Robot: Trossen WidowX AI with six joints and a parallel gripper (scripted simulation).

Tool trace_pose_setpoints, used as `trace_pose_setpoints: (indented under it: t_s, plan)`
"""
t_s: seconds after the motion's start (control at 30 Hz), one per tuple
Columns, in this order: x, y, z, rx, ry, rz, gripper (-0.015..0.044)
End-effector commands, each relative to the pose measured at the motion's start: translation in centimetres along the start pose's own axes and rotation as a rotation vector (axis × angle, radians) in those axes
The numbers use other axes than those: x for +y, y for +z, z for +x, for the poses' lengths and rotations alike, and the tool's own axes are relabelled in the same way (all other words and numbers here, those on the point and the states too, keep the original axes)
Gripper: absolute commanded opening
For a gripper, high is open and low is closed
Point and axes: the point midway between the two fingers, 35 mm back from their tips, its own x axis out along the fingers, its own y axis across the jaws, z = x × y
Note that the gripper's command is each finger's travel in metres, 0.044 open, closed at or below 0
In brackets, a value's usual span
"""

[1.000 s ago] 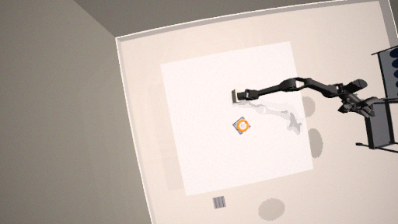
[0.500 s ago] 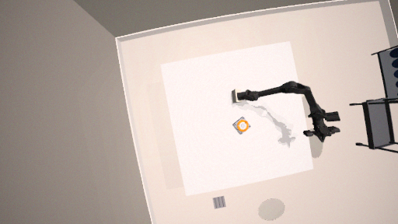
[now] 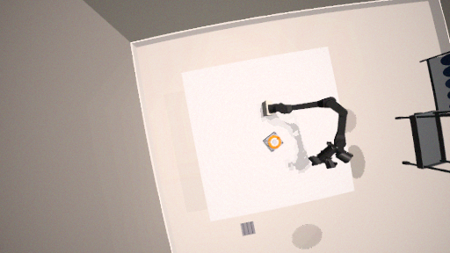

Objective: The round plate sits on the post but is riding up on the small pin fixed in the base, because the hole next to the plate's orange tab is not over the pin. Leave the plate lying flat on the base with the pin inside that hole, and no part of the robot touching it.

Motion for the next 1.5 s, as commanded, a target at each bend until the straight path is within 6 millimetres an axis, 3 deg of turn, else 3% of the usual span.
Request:
trace_pose_setpoints:
  t_s: [0.0, 0.03, 0.17, 0.23, 0.33, 0.43, 0.73, 1.1, 1.47]
  plan:
    - [-4.5, -4.1, 1.5, 0.203, -0.026, -0.090, 0.0000]
    - [-6.6, -6.0, 1.8, 0.296, -0.025, -0.116, 0.0000]
    - [-11.9, -11.9, 1.0, 0.557, 0.050, -0.143, 0.0000]
    - [-12.6, -13.0, 0.6, 0.598, 0.075, -0.139, 0.0000]
    - [-15.0, -17.2, -1.5, 0.745, 0.218, -0.087, 0.0000]
    - [-15.9, -20.3, -4.0, 0.813, 0.397, 0.011, 0.0000]
    - [-15.8, -20.6, -4.3, 0.815, 0.438, 0.037, 0.0000]
    - [-13.9, -23.7, -1.5, 0.814, 0.440, 0.037, 0.0000]
    - [-14.3, -24.5, -2.0, 0.815, 0.440, 0.038, 0.0000]
